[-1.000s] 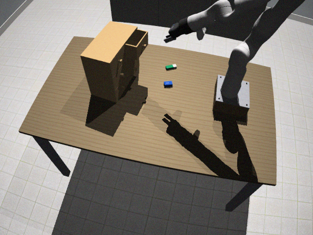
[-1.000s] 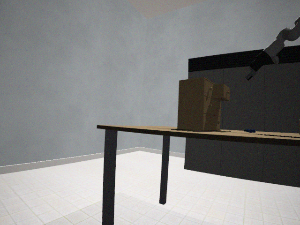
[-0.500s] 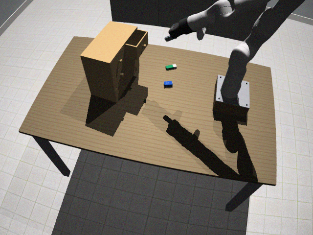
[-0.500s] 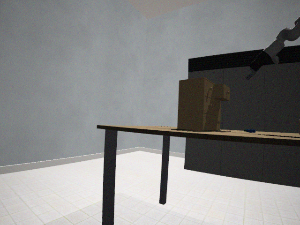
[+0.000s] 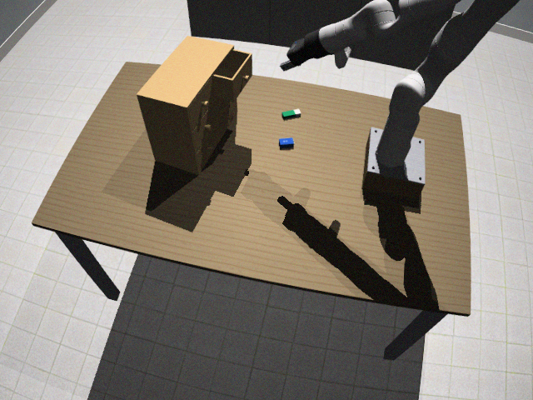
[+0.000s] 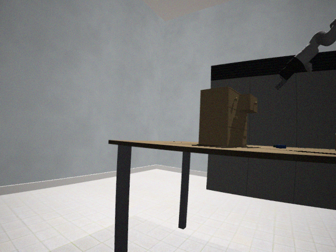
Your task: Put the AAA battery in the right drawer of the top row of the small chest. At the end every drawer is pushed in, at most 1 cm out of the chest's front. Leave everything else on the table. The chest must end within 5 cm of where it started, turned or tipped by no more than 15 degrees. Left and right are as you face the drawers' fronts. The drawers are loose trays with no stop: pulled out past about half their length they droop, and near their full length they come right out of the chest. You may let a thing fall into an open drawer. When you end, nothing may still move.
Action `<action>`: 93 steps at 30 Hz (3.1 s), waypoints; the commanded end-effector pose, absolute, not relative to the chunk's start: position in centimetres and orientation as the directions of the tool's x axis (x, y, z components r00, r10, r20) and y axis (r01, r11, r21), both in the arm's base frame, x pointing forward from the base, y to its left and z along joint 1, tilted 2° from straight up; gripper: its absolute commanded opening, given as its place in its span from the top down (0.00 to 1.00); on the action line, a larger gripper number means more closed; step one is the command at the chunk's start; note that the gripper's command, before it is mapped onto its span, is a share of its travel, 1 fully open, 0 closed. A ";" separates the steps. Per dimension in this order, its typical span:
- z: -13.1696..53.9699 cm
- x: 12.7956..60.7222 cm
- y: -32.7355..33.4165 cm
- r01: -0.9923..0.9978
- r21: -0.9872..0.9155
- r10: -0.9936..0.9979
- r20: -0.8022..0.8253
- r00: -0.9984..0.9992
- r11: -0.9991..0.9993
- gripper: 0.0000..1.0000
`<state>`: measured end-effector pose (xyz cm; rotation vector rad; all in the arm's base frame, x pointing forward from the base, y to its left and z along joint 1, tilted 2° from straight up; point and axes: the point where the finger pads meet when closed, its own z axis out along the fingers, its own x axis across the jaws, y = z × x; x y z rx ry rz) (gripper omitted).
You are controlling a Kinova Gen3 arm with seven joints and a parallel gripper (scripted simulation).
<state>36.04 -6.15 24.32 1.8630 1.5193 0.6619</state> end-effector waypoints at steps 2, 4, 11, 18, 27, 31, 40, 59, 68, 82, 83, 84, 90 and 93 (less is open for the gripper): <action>24.3 36.1 -6.0 0.657 0.743 0.979 -0.010 0.203 -0.129 1.00; 24.2 36.1 -6.0 0.657 0.743 0.979 -0.009 0.203 -0.129 1.00; 24.1 36.2 -6.0 0.657 0.742 0.979 -0.008 0.203 -0.130 1.00; 23.9 36.3 -6.0 0.657 0.742 0.979 -0.008 0.202 -0.130 1.00; 23.6 36.5 -6.1 0.658 0.742 0.979 -0.008 0.203 -0.130 1.00; 23.5 36.6 -6.1 0.658 0.742 0.979 -0.008 0.203 -0.130 1.00; 23.0 36.9 -6.2 0.657 0.742 0.979 -0.008 0.203 -0.131 1.00; 22.0 37.6 -6.4 0.657 0.743 0.979 -0.008 0.204 -0.131 1.00; 21.6 38.0 -6.5 0.656 0.743 0.979 -0.007 0.204 -0.131 1.00; 20.9 38.5 -6.6 0.656 0.744 0.979 -0.008 0.204 -0.131 1.00; 20.8 38.6 -6.6 0.655 0.744 0.979 -0.008 0.204 -0.131 1.00; 20.8 38.6 -6.6 0.655 0.744 0.979 -0.007 0.204 -0.131 1.00; 20.5 38.9 -6.7 0.655 0.744 0.979 -0.008 0.205 -0.131 1.00; 20.3 39.0 -6.7 0.655 0.744 0.979 -0.008 0.205 -0.131 1.00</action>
